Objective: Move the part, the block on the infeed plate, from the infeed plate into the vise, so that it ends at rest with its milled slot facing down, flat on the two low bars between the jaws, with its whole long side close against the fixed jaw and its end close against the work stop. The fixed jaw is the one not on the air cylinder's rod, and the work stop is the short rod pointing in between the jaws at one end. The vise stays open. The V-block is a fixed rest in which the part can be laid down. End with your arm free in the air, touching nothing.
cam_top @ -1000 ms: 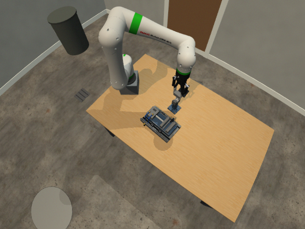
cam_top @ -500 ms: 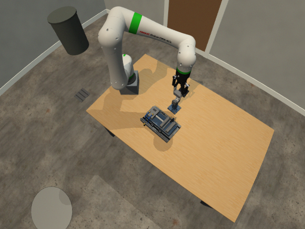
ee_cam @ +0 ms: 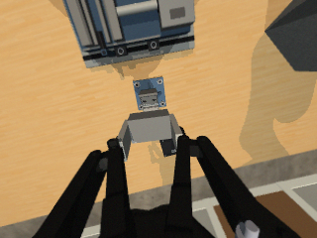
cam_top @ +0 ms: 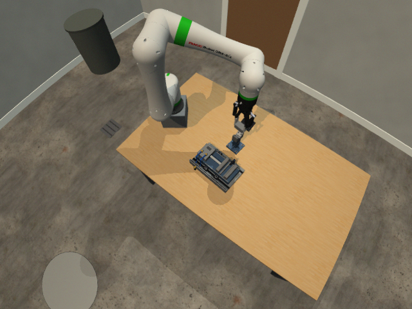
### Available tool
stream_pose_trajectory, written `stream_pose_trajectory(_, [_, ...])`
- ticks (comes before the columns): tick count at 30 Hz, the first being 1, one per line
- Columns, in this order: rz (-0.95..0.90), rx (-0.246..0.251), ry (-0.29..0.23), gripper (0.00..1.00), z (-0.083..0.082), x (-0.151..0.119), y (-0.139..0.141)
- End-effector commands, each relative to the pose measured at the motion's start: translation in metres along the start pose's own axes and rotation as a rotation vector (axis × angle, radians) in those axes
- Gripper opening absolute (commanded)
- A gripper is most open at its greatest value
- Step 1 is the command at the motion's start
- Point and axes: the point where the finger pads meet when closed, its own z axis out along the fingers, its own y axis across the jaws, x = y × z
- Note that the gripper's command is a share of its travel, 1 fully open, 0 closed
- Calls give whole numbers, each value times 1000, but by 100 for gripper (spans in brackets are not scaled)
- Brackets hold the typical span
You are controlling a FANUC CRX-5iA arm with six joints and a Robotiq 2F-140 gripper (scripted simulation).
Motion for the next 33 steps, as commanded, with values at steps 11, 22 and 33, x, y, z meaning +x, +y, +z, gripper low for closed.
stream_pose_trajectory(11, [118, 0, 0, 0, 0, 13, -10])
stream_pose_trajectory(22, [306, 0, -1, 0, -1, 36, -24])
stream_pose_trajectory(33, [624, -1, -1, 0, -1, 77, -46])
